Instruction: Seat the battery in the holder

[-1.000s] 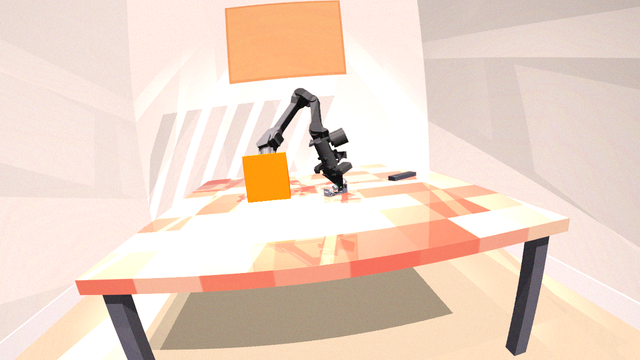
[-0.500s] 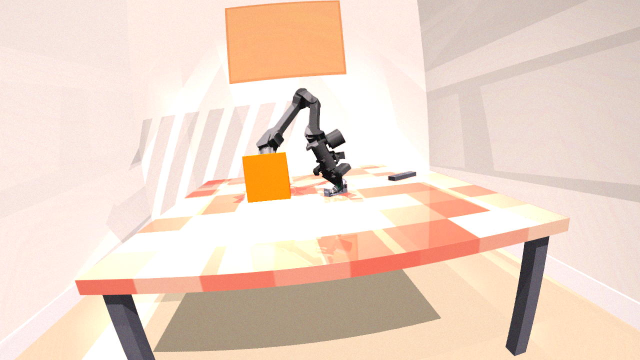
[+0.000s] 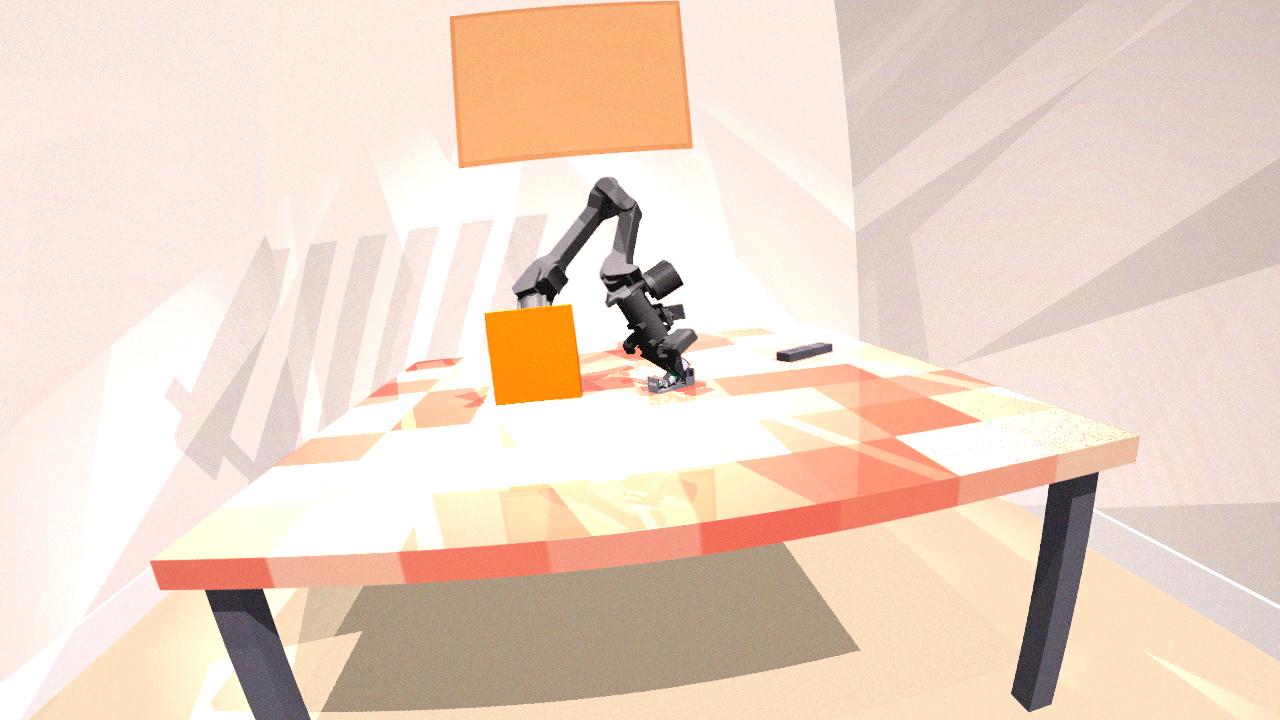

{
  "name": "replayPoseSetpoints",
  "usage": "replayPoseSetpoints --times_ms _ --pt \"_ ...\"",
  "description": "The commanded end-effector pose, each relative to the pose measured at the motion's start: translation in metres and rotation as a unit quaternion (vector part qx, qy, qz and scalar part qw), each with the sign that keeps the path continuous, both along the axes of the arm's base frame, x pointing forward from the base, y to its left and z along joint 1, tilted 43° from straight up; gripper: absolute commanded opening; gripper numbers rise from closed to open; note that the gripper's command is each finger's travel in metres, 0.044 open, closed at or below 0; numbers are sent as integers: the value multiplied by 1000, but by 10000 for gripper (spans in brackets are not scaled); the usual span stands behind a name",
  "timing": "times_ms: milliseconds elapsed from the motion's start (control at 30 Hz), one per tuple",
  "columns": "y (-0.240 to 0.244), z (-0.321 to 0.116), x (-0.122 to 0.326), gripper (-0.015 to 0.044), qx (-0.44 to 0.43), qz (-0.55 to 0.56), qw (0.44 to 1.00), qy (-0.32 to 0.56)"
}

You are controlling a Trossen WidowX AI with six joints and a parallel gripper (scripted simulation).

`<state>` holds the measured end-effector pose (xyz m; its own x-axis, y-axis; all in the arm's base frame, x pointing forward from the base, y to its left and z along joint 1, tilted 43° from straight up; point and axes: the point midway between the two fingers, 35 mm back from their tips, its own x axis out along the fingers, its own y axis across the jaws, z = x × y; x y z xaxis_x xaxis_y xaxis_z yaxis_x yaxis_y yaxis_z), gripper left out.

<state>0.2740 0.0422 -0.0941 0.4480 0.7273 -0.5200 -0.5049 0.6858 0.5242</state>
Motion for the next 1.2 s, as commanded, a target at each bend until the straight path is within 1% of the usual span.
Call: replayPoseSetpoints --times_ms 0,867,1167 --pt "1 0 -3 79 1 -5 1000 1" --pt "-5 -10 -22 79 -3 -9 1000 1" --pt "-6 -13 -19 79 -13 -4 1000 13"
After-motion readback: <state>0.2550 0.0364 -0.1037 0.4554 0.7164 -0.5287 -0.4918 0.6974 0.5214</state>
